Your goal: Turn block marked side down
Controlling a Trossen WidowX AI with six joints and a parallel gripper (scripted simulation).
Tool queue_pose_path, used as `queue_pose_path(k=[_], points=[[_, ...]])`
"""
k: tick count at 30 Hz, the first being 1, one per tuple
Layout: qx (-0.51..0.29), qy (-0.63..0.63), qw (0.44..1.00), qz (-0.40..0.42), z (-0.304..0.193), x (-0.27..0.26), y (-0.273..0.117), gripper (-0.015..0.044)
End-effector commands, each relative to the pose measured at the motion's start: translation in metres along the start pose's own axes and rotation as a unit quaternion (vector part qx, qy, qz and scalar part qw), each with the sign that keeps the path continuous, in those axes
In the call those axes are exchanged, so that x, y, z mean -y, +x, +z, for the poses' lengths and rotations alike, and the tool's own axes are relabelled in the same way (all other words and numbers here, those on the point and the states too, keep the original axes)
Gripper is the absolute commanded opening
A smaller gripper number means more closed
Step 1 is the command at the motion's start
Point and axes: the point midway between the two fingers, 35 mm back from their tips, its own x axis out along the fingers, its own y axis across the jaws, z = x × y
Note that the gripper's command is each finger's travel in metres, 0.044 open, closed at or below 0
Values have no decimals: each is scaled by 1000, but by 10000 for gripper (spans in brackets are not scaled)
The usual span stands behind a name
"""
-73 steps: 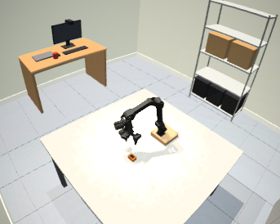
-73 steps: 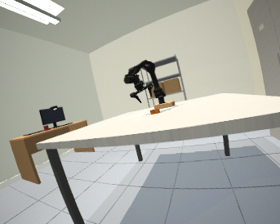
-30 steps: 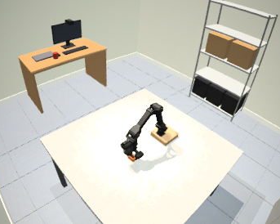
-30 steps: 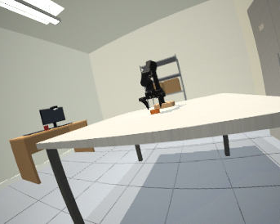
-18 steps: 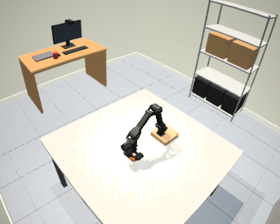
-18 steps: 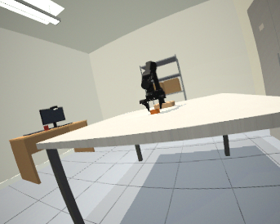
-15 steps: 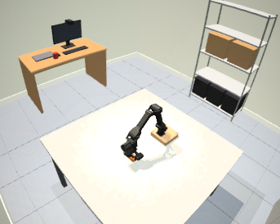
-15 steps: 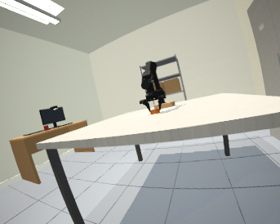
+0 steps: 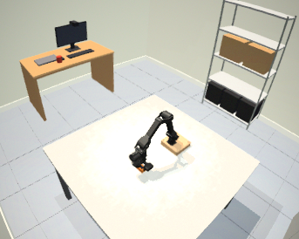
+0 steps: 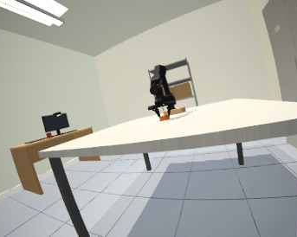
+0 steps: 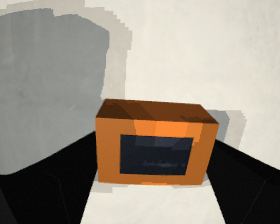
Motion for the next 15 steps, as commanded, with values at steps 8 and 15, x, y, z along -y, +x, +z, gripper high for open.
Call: queue_pose_path(k=[8,15], points=[[-2,1,1000,-1,0,0,-3,110],[-2,1,1000,-1,0,0,-28,0]])
